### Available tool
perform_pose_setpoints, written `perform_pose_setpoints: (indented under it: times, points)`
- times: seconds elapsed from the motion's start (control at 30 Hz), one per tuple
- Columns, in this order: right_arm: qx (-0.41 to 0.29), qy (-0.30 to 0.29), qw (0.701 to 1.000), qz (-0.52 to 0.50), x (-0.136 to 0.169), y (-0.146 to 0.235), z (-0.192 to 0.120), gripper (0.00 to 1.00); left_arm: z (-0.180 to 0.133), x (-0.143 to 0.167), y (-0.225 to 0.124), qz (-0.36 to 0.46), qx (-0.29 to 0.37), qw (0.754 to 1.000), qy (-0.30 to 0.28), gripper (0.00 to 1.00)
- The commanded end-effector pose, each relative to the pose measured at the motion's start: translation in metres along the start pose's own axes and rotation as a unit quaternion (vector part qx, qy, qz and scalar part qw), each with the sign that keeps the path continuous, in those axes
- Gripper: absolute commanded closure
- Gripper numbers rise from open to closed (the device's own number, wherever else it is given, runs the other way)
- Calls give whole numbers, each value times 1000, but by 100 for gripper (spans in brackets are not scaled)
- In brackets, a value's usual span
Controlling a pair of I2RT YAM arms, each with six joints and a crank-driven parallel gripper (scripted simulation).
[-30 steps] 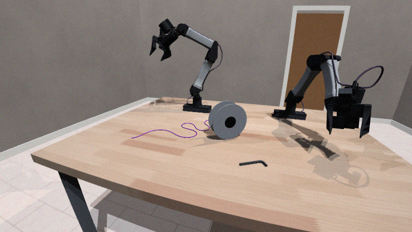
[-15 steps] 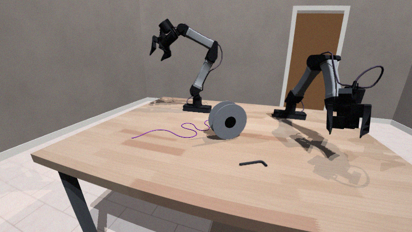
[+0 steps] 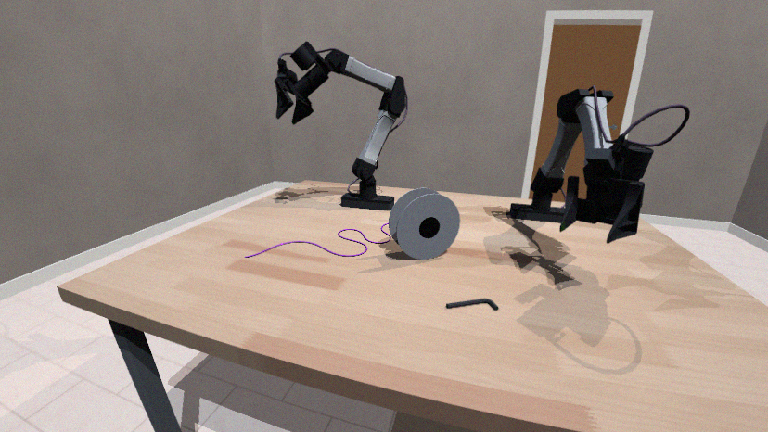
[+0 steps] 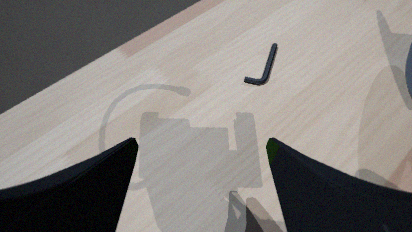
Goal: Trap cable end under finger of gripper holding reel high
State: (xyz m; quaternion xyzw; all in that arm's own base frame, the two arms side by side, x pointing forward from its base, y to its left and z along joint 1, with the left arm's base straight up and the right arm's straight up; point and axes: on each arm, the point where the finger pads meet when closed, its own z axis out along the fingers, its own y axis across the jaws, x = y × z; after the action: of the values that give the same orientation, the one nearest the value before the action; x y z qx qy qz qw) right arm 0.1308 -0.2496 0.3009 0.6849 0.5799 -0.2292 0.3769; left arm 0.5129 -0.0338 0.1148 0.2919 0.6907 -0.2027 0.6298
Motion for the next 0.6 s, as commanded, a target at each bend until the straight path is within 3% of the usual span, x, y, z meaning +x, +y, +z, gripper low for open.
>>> perform_pose_setpoints:
  times: [0.0,0.2,0.4,0.5,0.57]
  points:
    - [-54,14,997,-59,7,21,2,0,3,-31,-18,7,13,1000,21,0]
    - [-170,83,956,-222,74,67,-5,0,22,-80,-114,13,104,994,42,0]
    - [-283,128,877,-366,140,96,-24,0,13,-113,-198,21,180,981,65,0]
    - [-337,145,825,-430,173,105,-37,0,2,-126,-235,28,214,974,74,0]
    - [-337,145,825,-430,173,105,-37,0,2,-126,-235,28,214,974,74,0]
